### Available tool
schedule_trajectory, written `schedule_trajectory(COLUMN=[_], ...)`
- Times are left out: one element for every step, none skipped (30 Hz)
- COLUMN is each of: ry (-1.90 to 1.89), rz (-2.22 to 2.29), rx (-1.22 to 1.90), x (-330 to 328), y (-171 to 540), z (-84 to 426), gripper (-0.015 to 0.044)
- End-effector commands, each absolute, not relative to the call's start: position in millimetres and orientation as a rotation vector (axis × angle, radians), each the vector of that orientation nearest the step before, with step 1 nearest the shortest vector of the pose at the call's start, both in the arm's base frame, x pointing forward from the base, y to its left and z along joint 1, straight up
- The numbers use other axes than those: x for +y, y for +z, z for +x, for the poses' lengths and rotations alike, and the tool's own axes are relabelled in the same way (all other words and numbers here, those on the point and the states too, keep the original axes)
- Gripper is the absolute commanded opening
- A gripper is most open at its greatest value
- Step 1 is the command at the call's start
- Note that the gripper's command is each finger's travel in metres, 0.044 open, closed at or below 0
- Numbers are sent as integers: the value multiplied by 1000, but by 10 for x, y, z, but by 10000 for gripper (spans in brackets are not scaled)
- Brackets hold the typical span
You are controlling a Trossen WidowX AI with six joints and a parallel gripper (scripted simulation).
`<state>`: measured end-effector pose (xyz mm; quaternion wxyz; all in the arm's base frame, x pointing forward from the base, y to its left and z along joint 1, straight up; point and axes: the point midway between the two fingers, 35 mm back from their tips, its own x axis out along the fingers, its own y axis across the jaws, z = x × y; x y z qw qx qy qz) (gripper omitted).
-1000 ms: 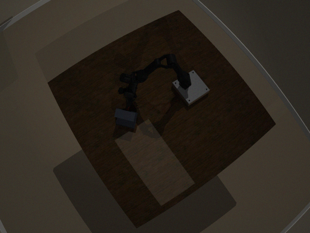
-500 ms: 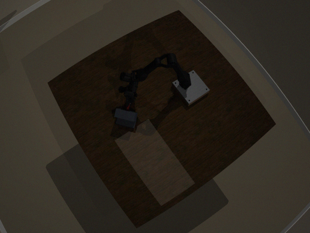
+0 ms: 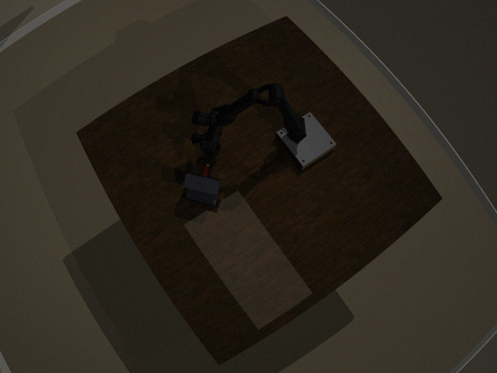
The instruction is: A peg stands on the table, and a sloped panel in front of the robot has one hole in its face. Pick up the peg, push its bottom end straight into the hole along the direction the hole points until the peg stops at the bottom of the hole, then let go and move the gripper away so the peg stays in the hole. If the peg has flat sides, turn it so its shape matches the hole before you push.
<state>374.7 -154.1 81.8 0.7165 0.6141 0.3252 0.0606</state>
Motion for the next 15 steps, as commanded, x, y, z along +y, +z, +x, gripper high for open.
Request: schedule_trajectory(ry=[141, 141, 141, 140, 140, 139, 139, 139, 139, 138, 138, 138, 138, 138, 137], rz=[1349, 1349, 1349, 1349, 1349, 1349, 1349, 1349, 1349, 1349, 1349, 1349, 1349, 1349, 1350], rx=[713, 714, 714, 714, 715, 715, 715, 716, 716, 716, 716, 716, 717, 717, 717], x=[-1591, -1599, -1607, -1616, -1624, -1632, -1640, -1648, -1656, -1664, -1672, -1680, -1688, -1696, -1703], y=[873, 876, 879, 881, 884, 887, 890, 893, 896, 899, 902, 904, 907, 910, 913], z=[3718, 3706, 3694, 3683, 3671, 3659, 3647, 3635, 3624, 3612, 3600, 3588, 3576, 3563, 3551], gripper=[440, 440, 440, 440, 440, 440, 440, 440, 440, 440, 440, 440, 440, 440, 440])
